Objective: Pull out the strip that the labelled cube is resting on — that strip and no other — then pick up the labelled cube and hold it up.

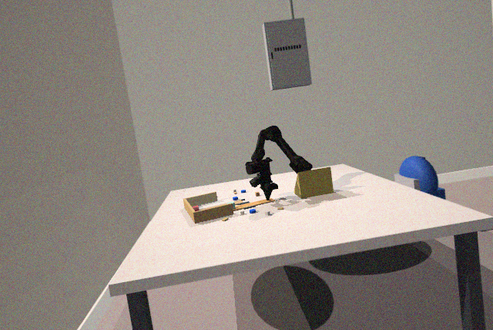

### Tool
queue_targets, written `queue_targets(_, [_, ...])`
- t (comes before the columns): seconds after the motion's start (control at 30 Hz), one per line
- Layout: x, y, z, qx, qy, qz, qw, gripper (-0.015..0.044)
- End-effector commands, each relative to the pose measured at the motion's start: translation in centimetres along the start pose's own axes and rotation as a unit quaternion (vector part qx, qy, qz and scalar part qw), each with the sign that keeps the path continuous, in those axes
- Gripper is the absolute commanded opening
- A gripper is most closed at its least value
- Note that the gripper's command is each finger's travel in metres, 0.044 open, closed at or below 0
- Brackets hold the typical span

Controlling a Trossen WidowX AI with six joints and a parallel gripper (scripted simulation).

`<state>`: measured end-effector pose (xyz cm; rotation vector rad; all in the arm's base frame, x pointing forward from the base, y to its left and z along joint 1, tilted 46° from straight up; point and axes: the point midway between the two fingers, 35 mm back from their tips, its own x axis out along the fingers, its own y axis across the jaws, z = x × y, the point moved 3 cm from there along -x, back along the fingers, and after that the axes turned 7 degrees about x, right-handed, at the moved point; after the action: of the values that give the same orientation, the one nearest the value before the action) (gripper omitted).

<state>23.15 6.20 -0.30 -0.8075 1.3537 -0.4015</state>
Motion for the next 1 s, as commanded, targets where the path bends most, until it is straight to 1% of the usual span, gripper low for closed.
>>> queue_targets(0.0, [0.6,-0.1,-1.5,-0.005,0.017,-0.003,1.000,0.0000])
queue_targets(0.63, [0.6,-0.5,-3.9,-0.006,0.017,-0.003,1.000,0.0000])
queue_targets(0.97, [0.6,-0.6,-4.0,-0.006,0.017,-0.003,1.000,0.0000])
